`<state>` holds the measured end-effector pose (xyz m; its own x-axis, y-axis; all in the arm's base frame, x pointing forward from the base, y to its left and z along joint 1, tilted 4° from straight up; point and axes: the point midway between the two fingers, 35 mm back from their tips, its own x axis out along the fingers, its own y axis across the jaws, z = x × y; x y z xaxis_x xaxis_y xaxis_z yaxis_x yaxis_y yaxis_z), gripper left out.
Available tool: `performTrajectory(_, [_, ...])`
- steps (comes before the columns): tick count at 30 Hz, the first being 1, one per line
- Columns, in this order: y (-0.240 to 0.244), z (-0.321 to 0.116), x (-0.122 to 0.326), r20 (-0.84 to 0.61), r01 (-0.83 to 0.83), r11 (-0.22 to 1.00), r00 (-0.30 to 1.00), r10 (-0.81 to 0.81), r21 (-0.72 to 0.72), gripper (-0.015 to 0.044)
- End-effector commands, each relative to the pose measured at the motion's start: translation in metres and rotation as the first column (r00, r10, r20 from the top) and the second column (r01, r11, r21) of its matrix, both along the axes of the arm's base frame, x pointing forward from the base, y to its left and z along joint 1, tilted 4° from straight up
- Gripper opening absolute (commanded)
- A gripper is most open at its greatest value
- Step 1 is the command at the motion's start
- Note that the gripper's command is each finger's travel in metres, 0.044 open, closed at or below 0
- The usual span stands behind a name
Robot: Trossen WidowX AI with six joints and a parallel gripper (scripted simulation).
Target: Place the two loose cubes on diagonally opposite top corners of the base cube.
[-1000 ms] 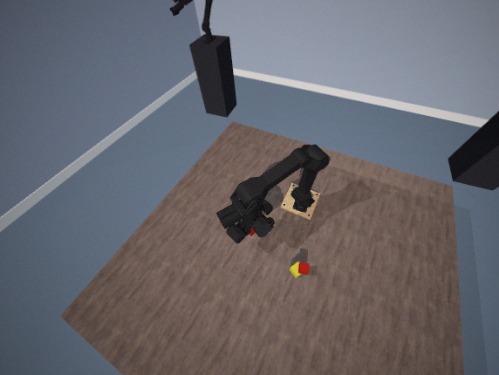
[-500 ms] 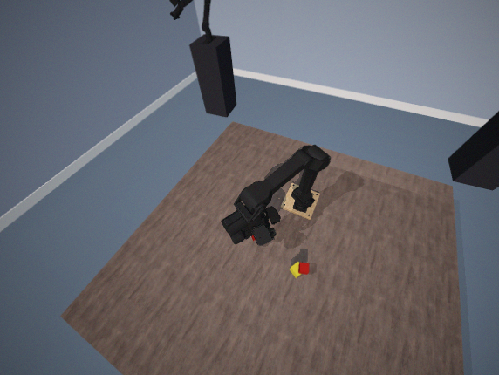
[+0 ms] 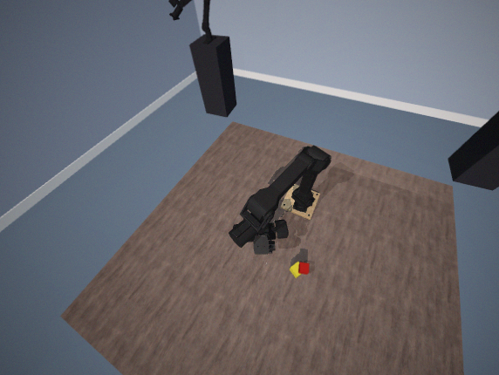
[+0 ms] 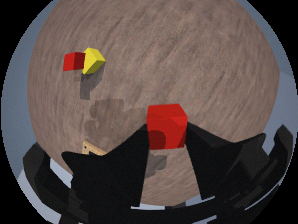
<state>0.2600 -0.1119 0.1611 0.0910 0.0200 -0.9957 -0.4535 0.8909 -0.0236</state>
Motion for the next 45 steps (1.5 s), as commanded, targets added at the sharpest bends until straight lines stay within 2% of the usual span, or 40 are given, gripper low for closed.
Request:
performTrajectory(1, [0.007,0.0,0.004,-0.004,0.105,0.994,0.994,-0.105,0.006,0.0105])
performTrajectory(11, [0.027,0.001,0.012,-0.014,0.364,0.931,0.931,-0.364,0.03,0.0105])
performTrajectory(21, [0.048,0.001,0.019,-0.03,0.598,0.8,0.802,-0.597,0.05,0.0105])
performTrajectory(33, [0.073,0.002,0.026,-0.057,0.82,0.569,0.572,-0.818,0.068,0.0105])
performTrajectory(45, [0.099,0.002,0.03,-0.088,0.957,0.278,0.285,-0.955,0.076,0.0105])
